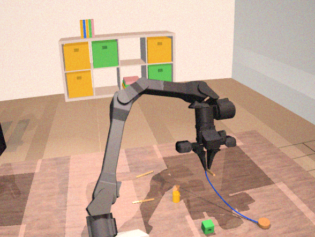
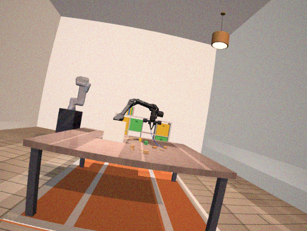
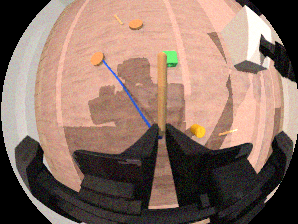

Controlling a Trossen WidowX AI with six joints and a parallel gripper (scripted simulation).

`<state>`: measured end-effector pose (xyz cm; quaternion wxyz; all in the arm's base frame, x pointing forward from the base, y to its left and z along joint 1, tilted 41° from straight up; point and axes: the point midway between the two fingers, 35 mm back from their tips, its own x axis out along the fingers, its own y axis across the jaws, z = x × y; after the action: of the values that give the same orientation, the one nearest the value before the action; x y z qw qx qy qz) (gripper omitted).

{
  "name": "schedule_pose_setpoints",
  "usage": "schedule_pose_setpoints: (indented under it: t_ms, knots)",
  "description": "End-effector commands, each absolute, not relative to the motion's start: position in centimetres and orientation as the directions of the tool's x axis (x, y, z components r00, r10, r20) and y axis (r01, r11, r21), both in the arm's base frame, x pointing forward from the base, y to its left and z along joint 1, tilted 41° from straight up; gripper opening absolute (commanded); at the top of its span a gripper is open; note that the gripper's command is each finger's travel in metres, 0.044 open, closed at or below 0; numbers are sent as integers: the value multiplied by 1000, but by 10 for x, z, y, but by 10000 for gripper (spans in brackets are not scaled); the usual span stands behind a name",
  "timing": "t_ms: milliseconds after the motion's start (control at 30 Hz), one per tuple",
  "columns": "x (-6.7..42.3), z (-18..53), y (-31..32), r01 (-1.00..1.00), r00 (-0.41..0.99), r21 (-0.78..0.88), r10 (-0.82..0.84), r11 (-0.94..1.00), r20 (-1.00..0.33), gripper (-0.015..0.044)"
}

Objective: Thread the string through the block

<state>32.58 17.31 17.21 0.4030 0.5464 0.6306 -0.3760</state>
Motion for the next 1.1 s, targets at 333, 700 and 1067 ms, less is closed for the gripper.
schedule_pose_setpoints:
  t_ms: [333, 700, 1067]
  knots:
    - [327, 173, 175, 988, -65, -3, 387, 157, -920, 0]
    - [329, 162, 182, 987, -72, -3, 428, 159, -901, 0]
    - [330, 150, 189, 987, -79, -3, 470, 161, -879, 0]
